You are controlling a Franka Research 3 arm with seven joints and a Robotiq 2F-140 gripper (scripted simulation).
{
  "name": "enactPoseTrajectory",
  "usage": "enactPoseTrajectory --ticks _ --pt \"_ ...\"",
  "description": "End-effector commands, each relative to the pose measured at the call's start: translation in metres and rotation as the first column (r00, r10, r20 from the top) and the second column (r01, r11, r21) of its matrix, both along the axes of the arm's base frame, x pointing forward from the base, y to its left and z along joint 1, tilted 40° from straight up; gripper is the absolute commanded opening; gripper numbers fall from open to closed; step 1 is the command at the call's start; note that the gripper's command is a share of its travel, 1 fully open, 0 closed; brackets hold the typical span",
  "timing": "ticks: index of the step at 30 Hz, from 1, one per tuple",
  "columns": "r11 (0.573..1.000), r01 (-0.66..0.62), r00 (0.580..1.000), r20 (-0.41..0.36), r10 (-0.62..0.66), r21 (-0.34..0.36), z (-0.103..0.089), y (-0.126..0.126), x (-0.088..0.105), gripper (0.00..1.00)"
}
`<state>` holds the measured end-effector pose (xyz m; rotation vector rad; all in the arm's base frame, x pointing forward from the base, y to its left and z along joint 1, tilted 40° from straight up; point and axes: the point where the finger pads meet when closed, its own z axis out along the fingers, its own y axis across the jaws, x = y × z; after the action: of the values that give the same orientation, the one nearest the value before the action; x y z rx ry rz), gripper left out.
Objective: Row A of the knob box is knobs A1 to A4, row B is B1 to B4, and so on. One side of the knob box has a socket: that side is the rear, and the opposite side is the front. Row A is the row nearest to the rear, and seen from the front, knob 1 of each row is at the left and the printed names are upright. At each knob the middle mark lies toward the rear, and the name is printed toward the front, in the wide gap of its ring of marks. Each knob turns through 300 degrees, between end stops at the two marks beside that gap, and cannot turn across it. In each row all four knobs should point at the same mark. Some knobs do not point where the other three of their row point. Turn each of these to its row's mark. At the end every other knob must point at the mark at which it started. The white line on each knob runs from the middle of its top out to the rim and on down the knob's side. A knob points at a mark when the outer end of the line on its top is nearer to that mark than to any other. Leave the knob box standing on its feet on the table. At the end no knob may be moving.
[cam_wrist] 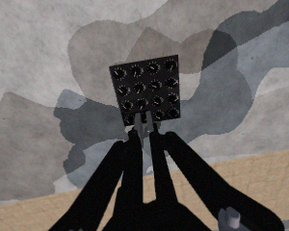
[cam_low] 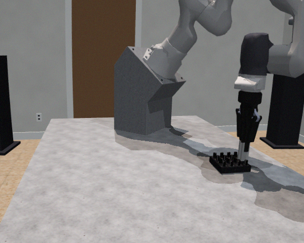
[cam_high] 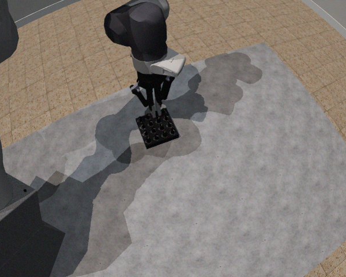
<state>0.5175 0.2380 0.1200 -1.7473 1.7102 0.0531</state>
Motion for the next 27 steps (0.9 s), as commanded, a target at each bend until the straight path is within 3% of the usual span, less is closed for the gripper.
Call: enactPoseTrajectory --ticks 1,10,27 --pt "0.997 -0.071 0.996 0.049 0.073 -0.041 -0.0002 0.0004 0.0001 0.05" --pt "0.982 -0.16 0.98 0.102 0.17 -0.1 -0.0002 0.0004 0.0001 0.05" --pt "0.906 -0.342 0.898 0.198 0.393 -0.249 -0.0002 0.0004 0.0001 0.05"
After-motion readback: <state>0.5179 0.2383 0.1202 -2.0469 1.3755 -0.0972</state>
